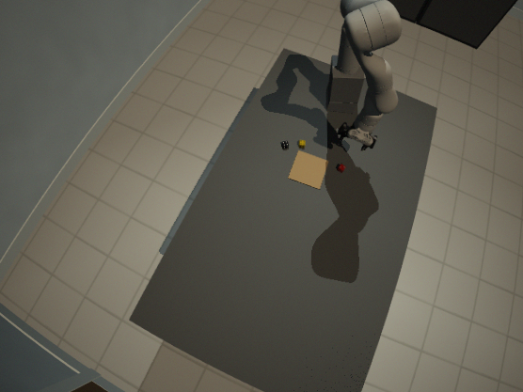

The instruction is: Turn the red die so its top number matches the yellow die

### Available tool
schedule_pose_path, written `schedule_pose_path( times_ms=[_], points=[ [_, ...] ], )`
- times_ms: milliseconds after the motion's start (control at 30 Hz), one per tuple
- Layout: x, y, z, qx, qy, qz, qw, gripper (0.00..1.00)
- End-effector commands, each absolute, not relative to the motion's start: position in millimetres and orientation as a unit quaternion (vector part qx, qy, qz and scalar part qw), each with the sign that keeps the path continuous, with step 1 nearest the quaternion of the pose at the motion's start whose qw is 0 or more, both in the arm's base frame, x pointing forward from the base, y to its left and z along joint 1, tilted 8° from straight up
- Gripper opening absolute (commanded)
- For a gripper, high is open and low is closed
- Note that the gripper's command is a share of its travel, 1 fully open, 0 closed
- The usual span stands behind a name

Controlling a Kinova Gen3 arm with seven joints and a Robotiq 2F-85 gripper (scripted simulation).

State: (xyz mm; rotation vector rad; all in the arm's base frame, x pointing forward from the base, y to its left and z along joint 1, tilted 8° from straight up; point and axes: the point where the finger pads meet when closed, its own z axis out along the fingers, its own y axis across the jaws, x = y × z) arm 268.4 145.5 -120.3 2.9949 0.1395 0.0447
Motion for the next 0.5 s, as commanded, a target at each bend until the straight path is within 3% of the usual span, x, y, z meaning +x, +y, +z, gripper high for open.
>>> schedule_pose_path(
  times_ms=[0, 467],
  points=[
    [275.8, 150.9, -105.7, 0.996, 0.048, 0.026, 0.067, 1.00],
    [274.5, 154.0, -82.4, 0.996, 0.048, 0.026, 0.067, 1.00]
  ],
)
